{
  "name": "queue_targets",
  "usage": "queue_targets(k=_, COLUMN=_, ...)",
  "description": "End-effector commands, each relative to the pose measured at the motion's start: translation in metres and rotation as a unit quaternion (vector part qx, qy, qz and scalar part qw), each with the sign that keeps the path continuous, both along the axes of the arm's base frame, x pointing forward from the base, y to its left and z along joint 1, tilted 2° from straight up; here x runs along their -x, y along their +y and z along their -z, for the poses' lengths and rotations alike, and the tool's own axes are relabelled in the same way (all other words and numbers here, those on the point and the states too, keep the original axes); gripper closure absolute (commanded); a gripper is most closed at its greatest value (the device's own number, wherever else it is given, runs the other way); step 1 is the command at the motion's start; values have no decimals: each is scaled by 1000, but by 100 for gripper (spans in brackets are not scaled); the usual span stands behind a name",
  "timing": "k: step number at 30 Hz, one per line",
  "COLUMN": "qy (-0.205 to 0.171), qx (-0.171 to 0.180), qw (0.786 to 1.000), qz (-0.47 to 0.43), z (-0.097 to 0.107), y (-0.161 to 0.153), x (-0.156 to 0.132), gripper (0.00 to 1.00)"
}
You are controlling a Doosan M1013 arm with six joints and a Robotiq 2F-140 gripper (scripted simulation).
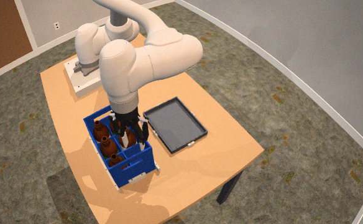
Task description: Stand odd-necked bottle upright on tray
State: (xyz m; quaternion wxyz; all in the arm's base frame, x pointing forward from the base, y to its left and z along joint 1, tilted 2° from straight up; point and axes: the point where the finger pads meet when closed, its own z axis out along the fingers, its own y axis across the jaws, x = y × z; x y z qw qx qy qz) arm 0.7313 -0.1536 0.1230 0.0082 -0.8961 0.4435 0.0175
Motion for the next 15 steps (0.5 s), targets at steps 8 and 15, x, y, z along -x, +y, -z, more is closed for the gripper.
queue_targets(k=8, qy=0, qx=0, qw=1000, qz=0, z=8, y=0, x=0, gripper=62)
queue_targets(k=15, qy=0, qx=0, qw=1000, qz=0, z=12, y=0, x=0, gripper=62)
